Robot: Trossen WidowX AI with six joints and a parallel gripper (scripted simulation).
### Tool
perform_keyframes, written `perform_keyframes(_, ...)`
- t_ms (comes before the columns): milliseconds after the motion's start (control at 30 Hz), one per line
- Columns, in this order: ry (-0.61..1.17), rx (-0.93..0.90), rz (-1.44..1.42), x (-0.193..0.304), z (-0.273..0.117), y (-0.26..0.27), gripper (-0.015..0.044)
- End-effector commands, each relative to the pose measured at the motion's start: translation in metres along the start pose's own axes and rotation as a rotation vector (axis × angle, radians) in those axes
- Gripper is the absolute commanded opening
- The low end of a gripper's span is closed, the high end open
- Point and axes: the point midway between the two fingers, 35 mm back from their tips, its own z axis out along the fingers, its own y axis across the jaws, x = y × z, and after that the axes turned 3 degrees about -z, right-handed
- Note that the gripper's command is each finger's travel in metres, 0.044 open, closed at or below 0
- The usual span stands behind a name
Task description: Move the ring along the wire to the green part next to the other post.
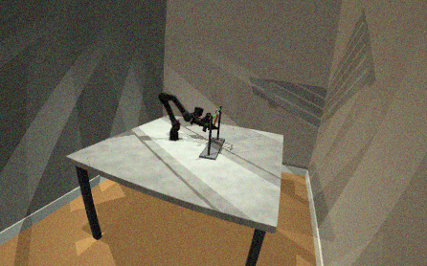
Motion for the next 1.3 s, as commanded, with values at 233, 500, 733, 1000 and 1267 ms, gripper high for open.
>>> perform_keyframes(233, 0.0, 0.0, 0.0, 0.0, 0.0, 0.0, 0.0034)
perform_keyframes(500, 0.0, 0.0, 0.001, -0.001, -0.004, 0.0, 0.016)
perform_keyframes(733, 0.001, 0.001, 0.002, -0.002, -0.017, 0.001, 0.016)
perform_keyframes(1000, 0.002, 0.002, 0.004, -0.002, -0.031, 0.001, 0.016)
perform_keyframes(1267, 0.002, 0.003, 0.006, -0.001, -0.045, 0.0, 0.016)
